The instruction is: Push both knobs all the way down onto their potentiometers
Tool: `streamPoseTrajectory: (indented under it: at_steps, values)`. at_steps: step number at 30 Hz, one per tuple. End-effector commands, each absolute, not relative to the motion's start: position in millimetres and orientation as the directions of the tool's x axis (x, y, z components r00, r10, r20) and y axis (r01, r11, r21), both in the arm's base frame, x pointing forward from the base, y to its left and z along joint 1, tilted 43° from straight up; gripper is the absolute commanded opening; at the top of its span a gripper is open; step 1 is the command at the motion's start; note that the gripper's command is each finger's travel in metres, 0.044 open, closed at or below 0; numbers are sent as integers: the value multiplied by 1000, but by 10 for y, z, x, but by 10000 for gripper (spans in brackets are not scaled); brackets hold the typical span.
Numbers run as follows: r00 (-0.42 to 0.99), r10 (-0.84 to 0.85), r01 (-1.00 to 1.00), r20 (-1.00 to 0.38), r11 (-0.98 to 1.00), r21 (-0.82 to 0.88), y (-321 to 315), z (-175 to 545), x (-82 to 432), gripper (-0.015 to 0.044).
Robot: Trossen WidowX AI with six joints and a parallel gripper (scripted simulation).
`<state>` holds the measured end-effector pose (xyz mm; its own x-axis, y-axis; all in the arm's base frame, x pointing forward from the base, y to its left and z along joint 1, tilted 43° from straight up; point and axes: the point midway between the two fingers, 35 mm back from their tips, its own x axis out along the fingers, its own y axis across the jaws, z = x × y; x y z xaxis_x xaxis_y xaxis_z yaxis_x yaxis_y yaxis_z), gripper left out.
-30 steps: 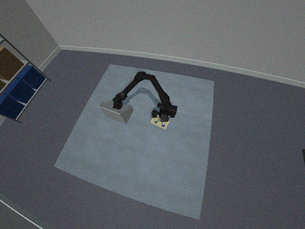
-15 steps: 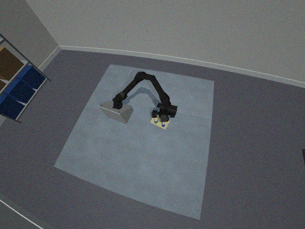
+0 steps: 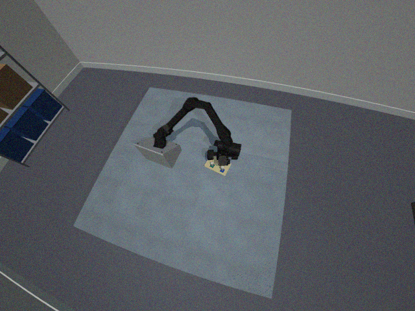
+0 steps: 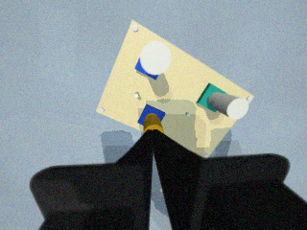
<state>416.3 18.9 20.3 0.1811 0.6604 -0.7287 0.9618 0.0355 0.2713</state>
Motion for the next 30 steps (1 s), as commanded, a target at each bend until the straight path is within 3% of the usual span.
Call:
streamPoseTrajectory:
  at_steps: [1, 25, 30]
  values:
    - [169, 661, 961, -732, 55, 271, 280, 127, 4182, 0]
    - [169, 659, 961, -733, 56, 271, 73, 353, 4130, 0]
    - [163, 663, 964, -730, 51, 261, 102, 306, 4114, 131]
